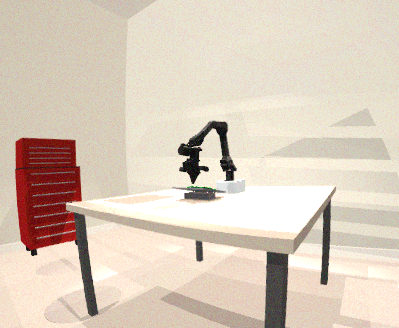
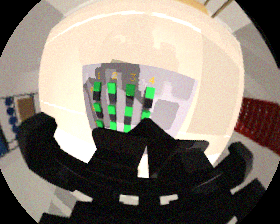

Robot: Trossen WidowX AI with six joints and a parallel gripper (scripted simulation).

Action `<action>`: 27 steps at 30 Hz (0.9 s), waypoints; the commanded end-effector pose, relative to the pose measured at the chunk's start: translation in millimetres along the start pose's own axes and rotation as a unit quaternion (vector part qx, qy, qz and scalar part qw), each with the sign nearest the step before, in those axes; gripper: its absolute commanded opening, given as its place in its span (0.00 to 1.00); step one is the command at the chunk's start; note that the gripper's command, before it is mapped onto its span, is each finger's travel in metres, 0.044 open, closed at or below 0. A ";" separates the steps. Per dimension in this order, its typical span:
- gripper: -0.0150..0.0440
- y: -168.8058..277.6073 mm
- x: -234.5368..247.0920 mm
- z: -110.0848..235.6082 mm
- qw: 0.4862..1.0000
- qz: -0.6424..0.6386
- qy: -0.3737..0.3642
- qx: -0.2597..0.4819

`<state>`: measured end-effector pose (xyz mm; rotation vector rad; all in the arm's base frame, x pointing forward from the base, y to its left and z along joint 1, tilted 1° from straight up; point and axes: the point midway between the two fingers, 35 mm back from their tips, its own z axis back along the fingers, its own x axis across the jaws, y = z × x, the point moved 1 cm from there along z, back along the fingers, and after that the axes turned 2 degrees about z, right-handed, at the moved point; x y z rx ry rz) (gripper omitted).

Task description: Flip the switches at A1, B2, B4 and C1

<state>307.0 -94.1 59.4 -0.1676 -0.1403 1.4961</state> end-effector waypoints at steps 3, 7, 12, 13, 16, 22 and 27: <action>0.25 -0.2 0.3 -8.8 1.000 0.002 -0.001 0.000; 0.25 -0.3 0.4 -14.3 1.000 0.002 -0.001 0.000; 0.25 -0.3 0.4 -14.6 1.000 0.002 -0.001 0.000; 0.25 -0.3 0.4 -14.6 1.000 0.002 -0.001 0.000; 0.25 -0.3 0.4 -14.6 1.000 0.002 -0.001 0.000; 0.25 -0.3 0.4 -14.6 1.000 0.002 -0.001 0.000; 0.25 -0.3 0.4 -14.6 1.000 0.002 -0.001 0.000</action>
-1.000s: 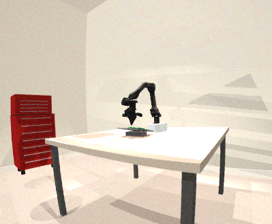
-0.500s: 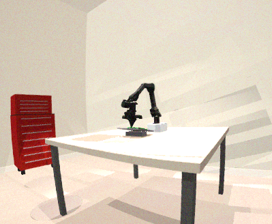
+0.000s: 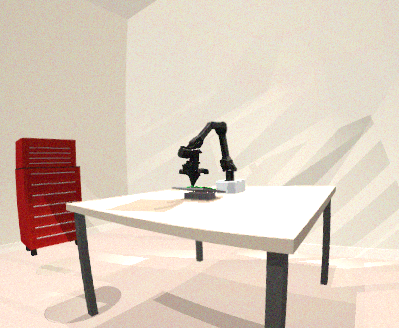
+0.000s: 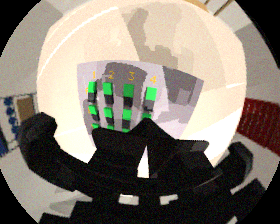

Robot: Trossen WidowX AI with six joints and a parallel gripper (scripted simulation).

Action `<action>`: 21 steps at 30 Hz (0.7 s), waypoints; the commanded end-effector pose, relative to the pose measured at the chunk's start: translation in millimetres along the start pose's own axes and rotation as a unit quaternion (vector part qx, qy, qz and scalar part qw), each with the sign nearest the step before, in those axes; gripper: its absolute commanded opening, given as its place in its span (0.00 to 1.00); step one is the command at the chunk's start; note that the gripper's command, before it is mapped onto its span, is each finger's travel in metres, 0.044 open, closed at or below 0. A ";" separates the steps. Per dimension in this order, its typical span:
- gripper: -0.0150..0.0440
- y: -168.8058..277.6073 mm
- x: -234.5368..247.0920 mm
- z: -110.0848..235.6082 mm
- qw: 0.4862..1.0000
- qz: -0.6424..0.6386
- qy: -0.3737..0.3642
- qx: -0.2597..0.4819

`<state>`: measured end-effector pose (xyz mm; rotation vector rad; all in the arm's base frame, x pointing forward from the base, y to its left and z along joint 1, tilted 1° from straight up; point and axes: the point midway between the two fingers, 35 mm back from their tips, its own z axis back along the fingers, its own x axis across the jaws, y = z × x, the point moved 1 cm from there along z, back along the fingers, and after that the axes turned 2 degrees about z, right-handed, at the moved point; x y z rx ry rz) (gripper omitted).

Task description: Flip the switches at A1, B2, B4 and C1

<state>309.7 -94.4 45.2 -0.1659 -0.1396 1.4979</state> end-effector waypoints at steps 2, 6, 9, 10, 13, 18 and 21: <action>0.25 -0.5 0.3 -0.2 1.000 0.001 -0.001 -0.001; 0.25 -0.5 0.3 -0.7 1.000 0.001 -0.001 -0.001; 0.25 -0.5 0.3 -1.1 1.000 0.001 -0.001 -0.001; 0.25 -0.5 0.3 -1.2 1.000 0.001 -0.001 -0.001; 0.25 -0.5 0.3 -1.6 1.000 0.001 -0.001 -0.001; 0.25 -0.5 0.3 -2.3 1.000 0.001 -0.001 -0.001; 0.25 -0.5 0.3 -2.7 1.000 0.001 -0.001 -0.001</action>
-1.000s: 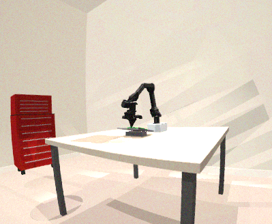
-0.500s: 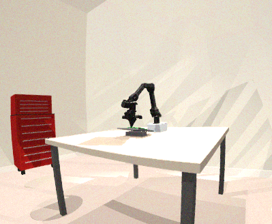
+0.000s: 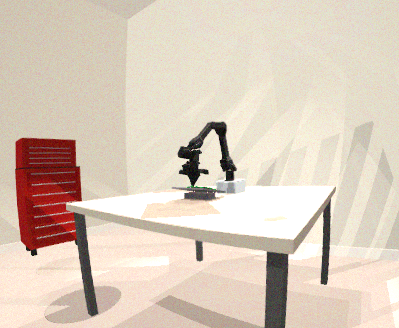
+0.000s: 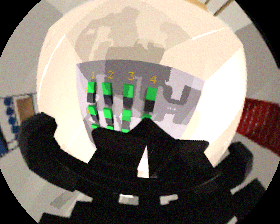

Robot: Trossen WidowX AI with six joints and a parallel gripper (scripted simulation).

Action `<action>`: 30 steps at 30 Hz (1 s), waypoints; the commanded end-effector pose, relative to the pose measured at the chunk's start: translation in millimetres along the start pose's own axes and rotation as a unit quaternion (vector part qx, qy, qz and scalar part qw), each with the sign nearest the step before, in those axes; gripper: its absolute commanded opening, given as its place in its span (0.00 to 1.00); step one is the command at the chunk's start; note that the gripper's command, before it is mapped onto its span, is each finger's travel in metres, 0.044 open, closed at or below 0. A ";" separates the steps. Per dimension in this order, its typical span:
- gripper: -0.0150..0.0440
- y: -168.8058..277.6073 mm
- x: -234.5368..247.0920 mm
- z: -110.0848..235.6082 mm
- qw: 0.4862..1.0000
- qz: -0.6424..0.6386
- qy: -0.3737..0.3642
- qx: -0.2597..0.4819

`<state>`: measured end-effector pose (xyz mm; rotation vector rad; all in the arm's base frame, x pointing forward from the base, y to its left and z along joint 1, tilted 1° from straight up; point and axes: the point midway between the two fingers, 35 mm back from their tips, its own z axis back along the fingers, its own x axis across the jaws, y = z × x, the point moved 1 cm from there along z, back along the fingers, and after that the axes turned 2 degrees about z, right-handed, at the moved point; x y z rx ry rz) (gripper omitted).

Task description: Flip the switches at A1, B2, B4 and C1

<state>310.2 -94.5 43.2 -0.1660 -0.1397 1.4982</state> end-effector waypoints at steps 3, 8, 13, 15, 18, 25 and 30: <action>0.25 -0.5 0.3 -1.0 1.000 0.001 -0.001 -0.001; 0.25 -0.5 0.3 -1.7 1.000 0.001 -0.001 -0.001; 0.25 -0.5 0.3 -2.3 1.000 0.001 -0.001 -0.001; 0.25 -0.5 0.3 -2.6 1.000 0.001 -0.001 -0.001; 0.25 -0.5 0.3 -3.0 1.000 0.001 -0.001 -0.001; 0.25 -0.5 0.3 -3.9 1.000 0.001 -0.001 -0.001; 0.25 -0.3 -0.3 37.1 1.000 0.001 0.000 -0.009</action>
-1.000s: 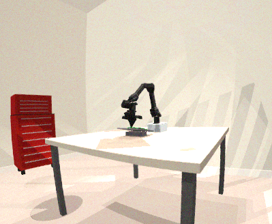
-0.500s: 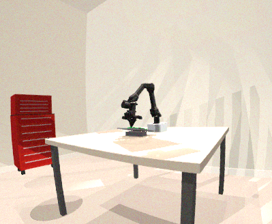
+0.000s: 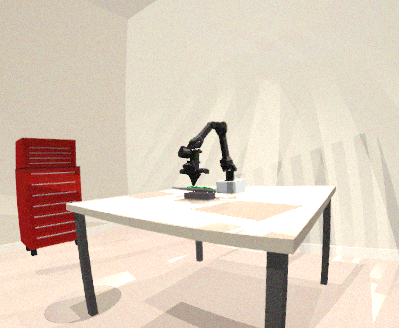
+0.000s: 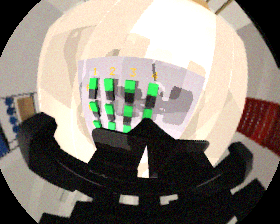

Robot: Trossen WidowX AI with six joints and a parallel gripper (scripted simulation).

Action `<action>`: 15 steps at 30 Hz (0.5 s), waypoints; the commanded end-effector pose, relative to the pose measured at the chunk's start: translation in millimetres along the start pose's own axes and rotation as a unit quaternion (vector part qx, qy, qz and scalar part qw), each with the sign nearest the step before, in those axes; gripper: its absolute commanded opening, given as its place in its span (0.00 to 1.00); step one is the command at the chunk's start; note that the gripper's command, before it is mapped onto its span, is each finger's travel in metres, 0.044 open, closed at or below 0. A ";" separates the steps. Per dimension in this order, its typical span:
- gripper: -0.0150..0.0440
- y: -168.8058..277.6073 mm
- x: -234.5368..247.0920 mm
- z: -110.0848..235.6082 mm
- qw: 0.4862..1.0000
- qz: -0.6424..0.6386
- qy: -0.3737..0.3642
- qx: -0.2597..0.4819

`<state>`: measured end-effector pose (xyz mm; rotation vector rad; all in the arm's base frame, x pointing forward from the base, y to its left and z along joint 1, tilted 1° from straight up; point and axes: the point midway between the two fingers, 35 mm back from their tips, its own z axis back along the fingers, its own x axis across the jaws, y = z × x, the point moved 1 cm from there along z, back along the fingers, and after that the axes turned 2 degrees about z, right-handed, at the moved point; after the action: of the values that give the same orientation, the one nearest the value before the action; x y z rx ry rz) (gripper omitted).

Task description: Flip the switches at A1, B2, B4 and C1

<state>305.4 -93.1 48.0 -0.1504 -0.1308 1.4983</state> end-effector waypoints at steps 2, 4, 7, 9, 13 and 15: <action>0.25 -1.0 -0.6 52.6 1.000 0.002 0.002 -0.021; 0.25 -0.6 -0.5 55.3 1.000 0.002 0.002 -0.022; 0.25 -0.6 -0.5 55.3 1.000 0.002 0.002 -0.022; 0.25 1.0 8.5 55.1 1.000 0.002 0.001 -0.021; 0.25 15.7 58.9 54.2 1.000 0.001 -0.001 -0.021; 0.25 26.8 82.7 53.7 1.000 0.001 -0.002 -0.021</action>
<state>287.5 -43.0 98.1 -0.1804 -0.1633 1.4926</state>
